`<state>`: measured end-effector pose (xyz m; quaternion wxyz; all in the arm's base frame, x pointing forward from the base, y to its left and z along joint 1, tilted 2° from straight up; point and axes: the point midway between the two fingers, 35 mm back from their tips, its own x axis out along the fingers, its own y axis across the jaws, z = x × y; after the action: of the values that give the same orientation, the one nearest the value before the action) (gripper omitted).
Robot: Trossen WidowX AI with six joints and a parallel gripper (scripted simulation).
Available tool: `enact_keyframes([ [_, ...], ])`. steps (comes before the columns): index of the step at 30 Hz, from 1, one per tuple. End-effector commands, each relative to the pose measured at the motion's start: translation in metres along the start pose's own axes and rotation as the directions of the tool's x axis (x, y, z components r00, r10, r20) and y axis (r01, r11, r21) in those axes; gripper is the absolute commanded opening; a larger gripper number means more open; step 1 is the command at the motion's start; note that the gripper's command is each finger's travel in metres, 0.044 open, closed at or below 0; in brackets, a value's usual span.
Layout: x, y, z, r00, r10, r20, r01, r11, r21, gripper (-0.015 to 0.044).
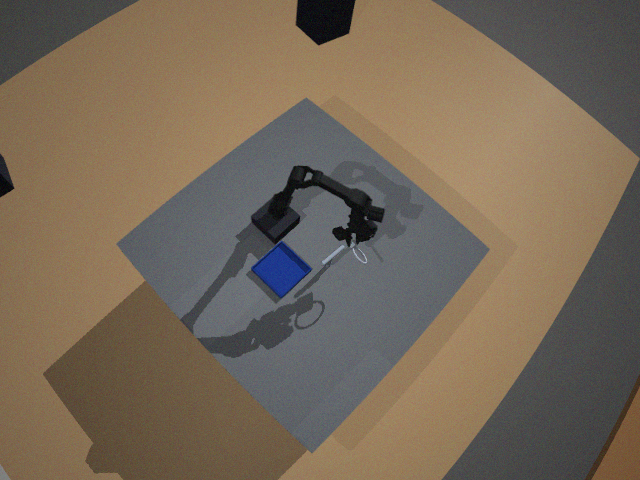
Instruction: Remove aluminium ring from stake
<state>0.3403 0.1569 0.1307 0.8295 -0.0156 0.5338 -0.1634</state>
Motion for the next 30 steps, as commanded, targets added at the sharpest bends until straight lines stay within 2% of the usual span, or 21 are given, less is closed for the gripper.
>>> enact_keyframes([
  [1,0.001,-0.007,-0.001,1.0,0.007,0.022,-0.009,0.994,0.111,0.0],
  [15,0.002,-0.023,-0.006,0.996,0.036,0.079,-0.066,0.91,0.41,0.0],
  [30,0.005,-0.041,-0.014,0.988,0.063,0.141,-0.143,0.719,0.68,0.0],
])
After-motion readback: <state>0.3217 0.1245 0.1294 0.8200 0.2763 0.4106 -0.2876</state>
